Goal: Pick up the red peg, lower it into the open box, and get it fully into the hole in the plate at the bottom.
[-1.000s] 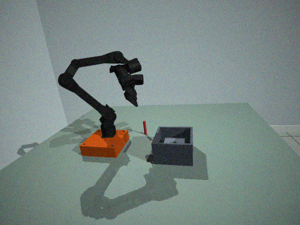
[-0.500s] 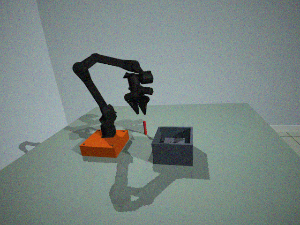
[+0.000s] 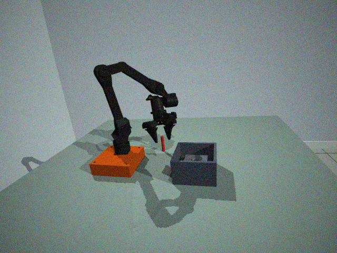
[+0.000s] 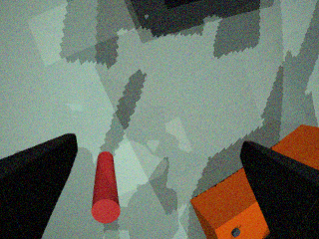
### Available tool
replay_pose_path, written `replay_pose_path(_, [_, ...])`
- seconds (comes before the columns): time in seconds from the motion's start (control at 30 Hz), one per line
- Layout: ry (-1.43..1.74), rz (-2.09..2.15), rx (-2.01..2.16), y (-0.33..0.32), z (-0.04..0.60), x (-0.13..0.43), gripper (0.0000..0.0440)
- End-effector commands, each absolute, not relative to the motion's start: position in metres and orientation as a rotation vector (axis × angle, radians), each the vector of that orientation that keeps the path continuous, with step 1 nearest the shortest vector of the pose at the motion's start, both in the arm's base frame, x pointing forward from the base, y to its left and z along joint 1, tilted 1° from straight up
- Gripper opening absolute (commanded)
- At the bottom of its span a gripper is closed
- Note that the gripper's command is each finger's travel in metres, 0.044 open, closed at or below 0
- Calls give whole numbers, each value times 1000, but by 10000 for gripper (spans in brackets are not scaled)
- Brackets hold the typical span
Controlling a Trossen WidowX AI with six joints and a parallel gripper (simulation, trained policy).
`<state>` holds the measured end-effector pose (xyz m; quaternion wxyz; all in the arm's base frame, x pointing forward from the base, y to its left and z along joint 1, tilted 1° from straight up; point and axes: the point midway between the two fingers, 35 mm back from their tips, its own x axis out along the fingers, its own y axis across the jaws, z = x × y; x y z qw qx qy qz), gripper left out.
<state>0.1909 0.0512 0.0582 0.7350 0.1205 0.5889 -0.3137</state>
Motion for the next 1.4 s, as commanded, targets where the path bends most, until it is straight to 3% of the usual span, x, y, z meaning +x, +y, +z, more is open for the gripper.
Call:
replay_pose_path(0.0, [1289,-703,322,56,45,192,440])
replay_pose_path(0.13, [1276,-713,401,63,29,194,437])
replay_pose_path(0.23, [1278,-727,452,67,20,192,391])
replay_pose_path(0.73, [1378,-748,588,76,14,188,6])
replay_pose_path(1.37, [1233,-678,462,44,87,222,0])
